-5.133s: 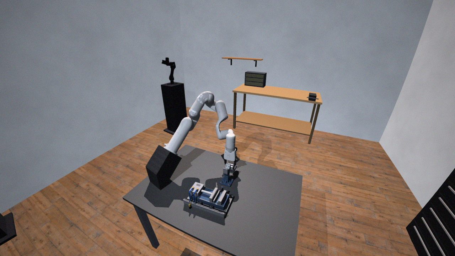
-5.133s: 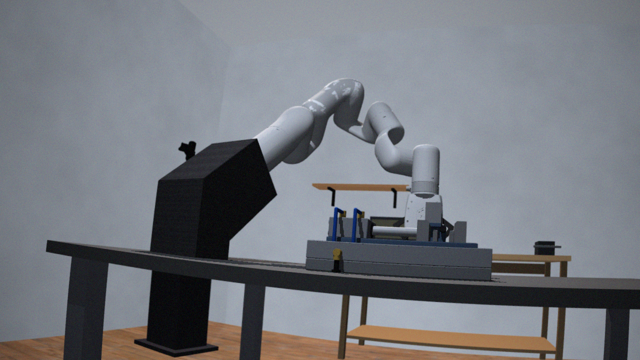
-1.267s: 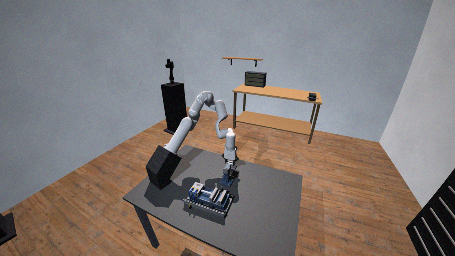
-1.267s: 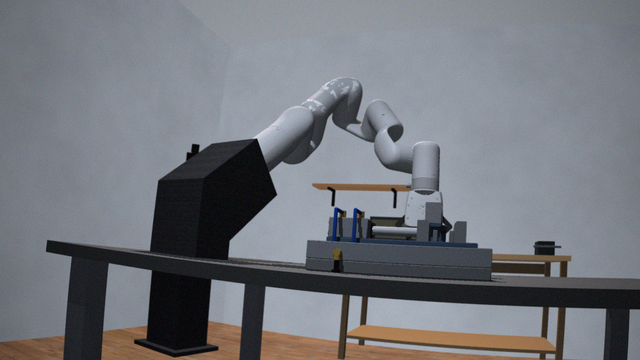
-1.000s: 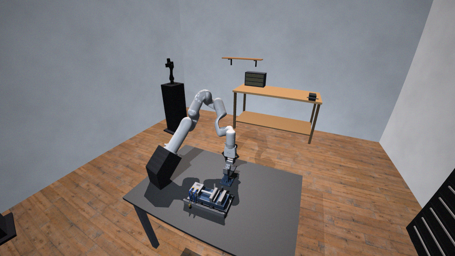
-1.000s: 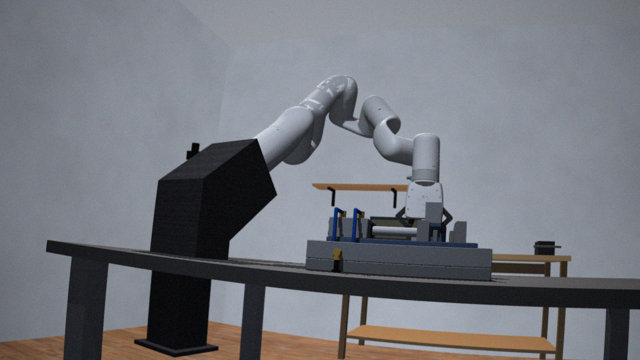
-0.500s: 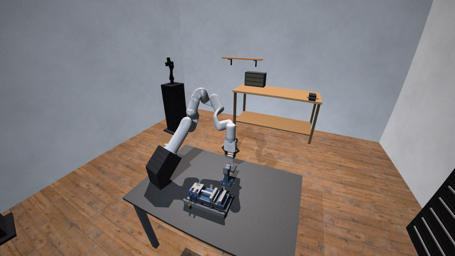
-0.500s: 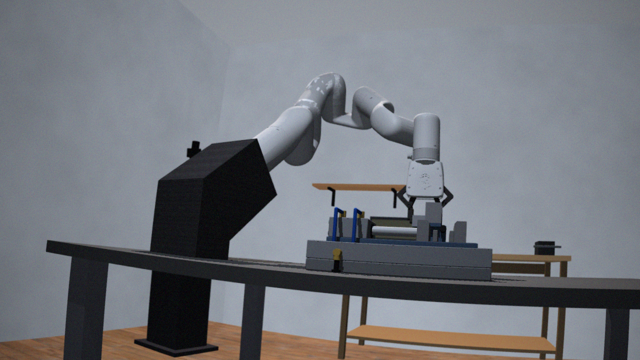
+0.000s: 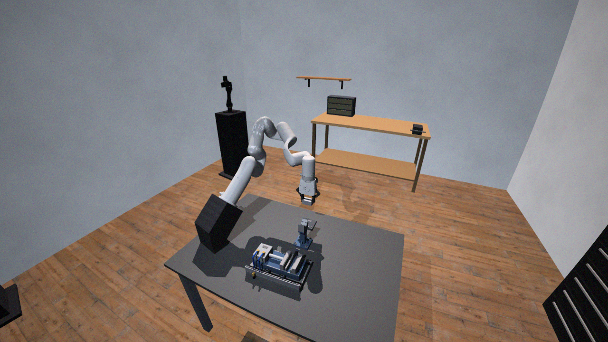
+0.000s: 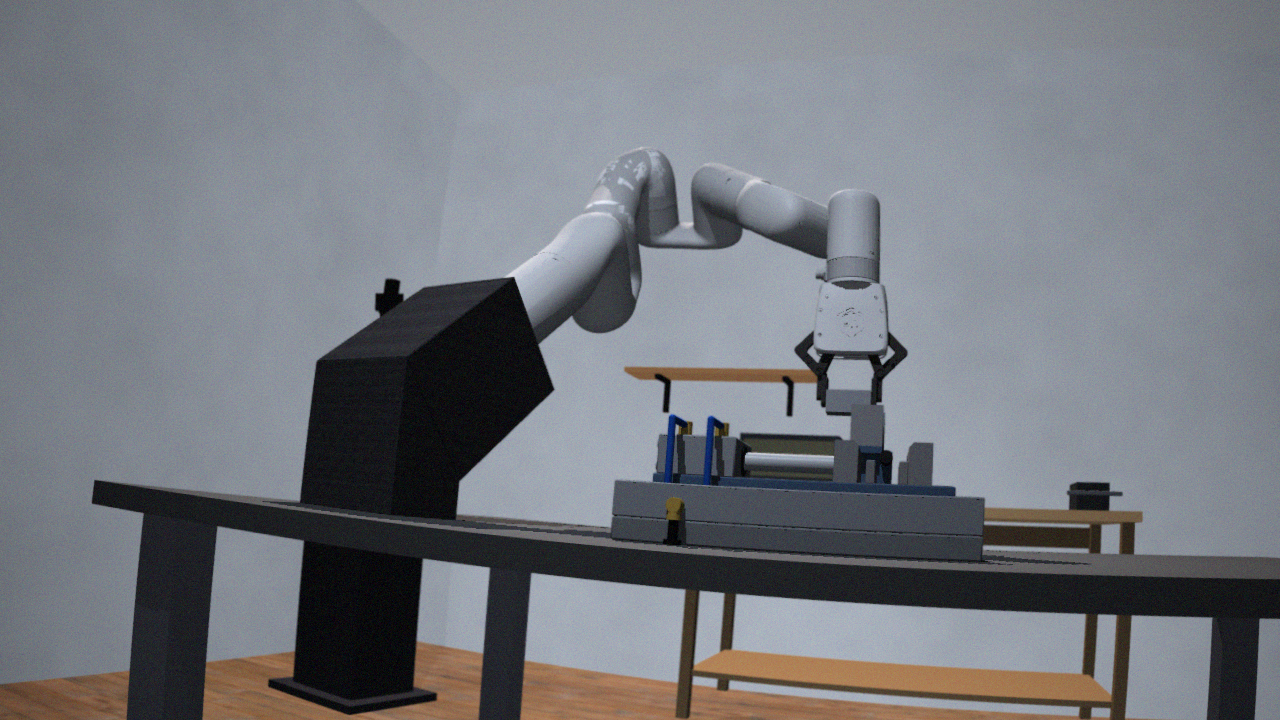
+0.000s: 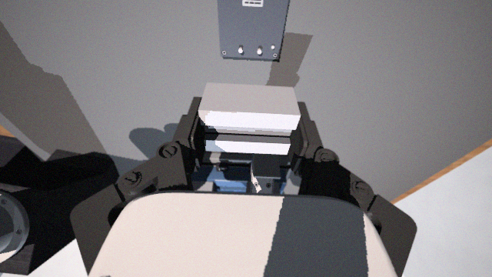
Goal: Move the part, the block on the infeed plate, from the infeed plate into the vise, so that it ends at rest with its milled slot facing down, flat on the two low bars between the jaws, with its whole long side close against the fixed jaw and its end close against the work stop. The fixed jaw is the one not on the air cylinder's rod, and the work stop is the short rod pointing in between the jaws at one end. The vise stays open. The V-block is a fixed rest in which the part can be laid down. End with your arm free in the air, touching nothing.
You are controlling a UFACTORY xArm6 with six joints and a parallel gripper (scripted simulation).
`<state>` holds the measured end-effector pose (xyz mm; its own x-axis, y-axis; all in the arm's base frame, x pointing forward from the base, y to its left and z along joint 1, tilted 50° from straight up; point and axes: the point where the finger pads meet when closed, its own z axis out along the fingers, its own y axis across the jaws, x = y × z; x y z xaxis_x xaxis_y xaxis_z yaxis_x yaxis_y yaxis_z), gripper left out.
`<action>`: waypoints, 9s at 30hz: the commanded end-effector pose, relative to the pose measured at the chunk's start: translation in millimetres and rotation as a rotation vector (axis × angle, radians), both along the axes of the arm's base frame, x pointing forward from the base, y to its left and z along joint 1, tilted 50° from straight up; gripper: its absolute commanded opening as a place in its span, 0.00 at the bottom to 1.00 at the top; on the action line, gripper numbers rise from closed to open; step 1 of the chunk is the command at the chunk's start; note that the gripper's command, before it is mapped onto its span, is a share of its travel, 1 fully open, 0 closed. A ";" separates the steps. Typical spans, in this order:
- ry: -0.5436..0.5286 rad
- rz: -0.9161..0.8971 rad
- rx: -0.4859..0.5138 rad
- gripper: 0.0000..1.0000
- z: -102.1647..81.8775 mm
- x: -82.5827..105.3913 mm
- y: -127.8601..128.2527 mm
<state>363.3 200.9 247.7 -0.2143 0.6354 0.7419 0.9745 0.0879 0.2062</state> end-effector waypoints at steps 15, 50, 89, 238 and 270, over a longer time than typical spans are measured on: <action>-0.002 0.001 0.002 0.00 27.2 -2.5 -31.5; -0.001 -0.001 0.002 0.00 30.1 -2.8 -35.1; 0.134 -0.112 0.012 0.00 24.7 2.3 -40.1; 2.255 -1.877 0.194 0.00 -76.1 60.5 -129.0; 2.413 -2.003 0.208 0.00 -84.5 62.8 -135.9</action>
